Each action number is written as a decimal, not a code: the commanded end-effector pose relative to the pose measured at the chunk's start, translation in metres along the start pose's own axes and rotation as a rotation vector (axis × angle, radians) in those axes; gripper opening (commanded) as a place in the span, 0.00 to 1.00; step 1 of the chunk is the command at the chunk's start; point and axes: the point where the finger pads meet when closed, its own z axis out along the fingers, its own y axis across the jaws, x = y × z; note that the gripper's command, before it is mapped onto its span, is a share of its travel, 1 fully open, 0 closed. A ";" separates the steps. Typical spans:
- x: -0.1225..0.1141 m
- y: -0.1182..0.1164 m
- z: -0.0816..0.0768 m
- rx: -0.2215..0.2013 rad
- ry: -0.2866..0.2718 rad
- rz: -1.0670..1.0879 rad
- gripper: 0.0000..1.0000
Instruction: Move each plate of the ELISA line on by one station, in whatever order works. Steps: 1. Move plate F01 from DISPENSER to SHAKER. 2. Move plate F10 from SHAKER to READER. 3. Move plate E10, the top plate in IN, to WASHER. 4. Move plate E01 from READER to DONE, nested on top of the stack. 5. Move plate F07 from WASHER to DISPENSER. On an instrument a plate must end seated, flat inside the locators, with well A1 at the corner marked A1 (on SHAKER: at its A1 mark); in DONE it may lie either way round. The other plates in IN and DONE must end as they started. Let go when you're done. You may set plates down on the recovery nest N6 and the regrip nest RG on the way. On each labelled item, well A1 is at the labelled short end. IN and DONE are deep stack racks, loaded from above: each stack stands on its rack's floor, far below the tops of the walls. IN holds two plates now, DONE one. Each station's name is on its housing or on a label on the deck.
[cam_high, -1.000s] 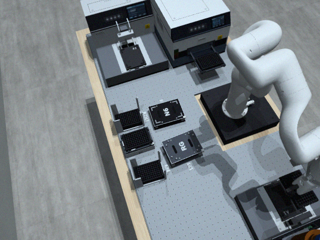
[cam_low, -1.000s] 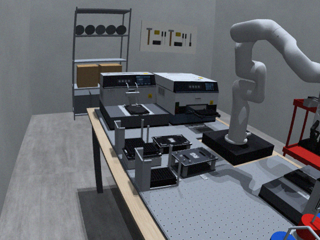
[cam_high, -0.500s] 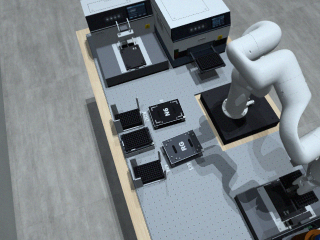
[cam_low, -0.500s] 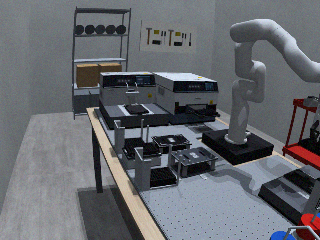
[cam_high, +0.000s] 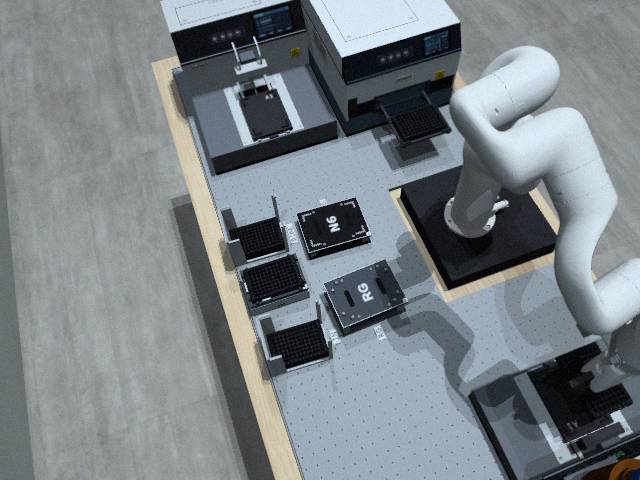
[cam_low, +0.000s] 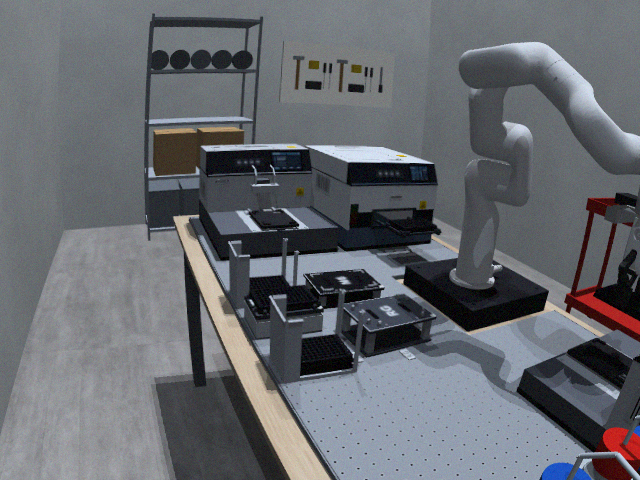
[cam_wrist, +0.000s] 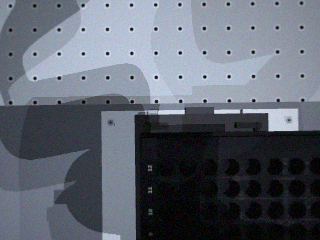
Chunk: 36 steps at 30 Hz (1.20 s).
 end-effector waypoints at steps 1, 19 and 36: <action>-0.002 0.000 0.003 0.001 -0.004 0.000 0.00; -0.002 0.000 0.023 0.001 -0.004 0.000 0.00; -0.002 0.000 0.043 0.001 -0.004 0.000 0.00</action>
